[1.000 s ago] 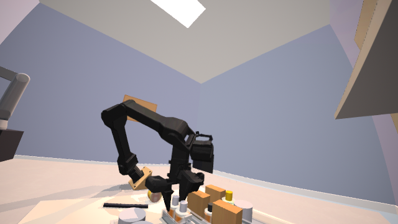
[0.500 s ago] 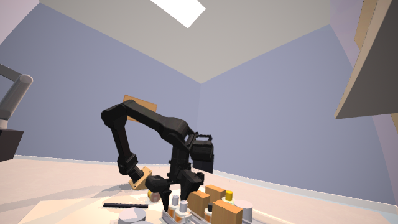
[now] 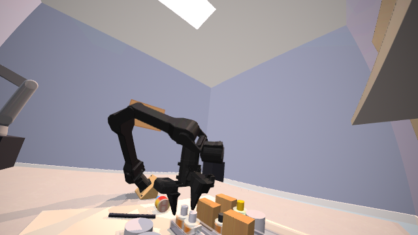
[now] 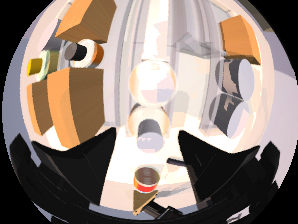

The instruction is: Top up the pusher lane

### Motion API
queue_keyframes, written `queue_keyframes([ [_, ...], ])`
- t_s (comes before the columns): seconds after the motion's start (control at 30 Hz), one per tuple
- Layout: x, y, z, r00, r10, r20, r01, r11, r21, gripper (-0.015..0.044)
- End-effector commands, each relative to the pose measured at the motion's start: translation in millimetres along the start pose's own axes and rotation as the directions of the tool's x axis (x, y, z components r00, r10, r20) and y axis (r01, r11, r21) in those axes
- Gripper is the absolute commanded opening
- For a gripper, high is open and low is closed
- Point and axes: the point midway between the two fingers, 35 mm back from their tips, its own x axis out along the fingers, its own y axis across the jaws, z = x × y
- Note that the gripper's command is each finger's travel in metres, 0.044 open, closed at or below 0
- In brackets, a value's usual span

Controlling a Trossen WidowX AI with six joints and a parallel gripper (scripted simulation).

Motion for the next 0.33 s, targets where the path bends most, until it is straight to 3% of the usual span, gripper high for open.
queue_keyframes([
  [0.0, -3, 0, -11, 1.000, 0.006, 0.000, -0.006, 1.000, 0.003, 0.0303],
  [0.3, -4, 1, -42, 1.000, 0.007, -0.001, -0.007, 1.000, 0.002, 0.0303],
])
